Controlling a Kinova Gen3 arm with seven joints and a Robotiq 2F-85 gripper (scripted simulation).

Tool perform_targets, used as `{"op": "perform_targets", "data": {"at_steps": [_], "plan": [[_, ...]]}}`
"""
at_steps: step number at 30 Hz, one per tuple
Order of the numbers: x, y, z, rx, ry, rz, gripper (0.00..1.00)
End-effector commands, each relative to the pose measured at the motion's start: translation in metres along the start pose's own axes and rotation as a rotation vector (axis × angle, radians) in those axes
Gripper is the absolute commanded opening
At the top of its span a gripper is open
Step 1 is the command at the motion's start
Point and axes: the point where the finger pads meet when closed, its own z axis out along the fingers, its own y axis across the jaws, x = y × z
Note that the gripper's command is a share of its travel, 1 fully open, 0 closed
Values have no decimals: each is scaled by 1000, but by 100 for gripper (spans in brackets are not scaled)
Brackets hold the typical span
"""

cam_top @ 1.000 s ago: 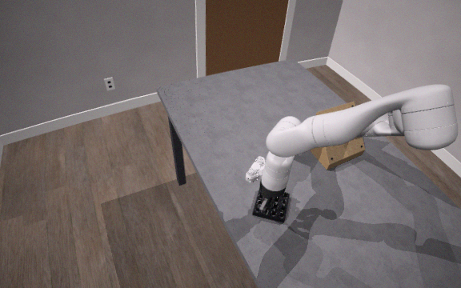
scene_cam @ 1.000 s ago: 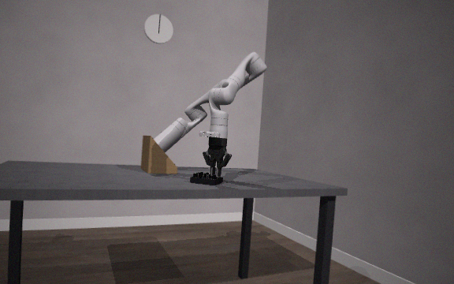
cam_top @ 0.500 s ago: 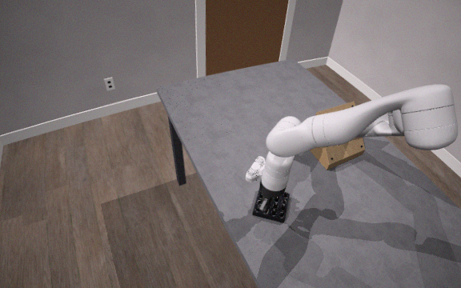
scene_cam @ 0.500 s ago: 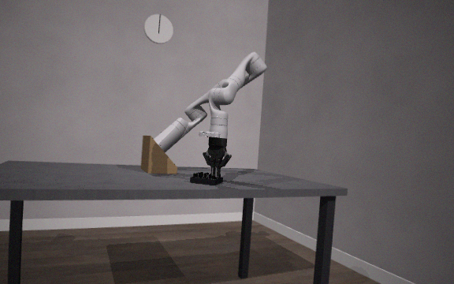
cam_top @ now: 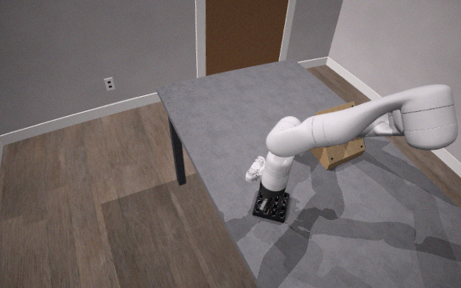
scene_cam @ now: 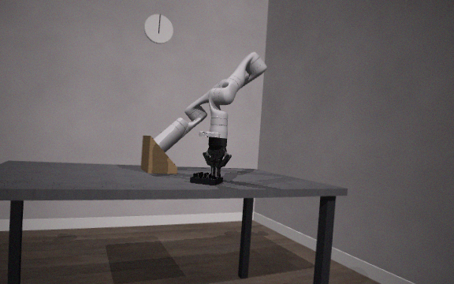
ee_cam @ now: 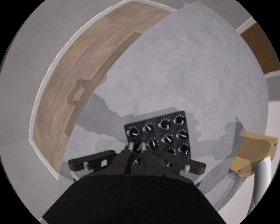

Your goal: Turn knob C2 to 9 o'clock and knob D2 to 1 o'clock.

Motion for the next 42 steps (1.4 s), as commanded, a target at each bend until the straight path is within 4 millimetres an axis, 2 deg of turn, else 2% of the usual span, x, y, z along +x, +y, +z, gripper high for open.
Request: {"op": "perform_targets", "data": {"at_steps": [1,28,42], "plan": [[0,0,-1,1,1,0,8],[0,0,-1,1,1,71,8],[0,0,-1,1,1,241,8]]}}
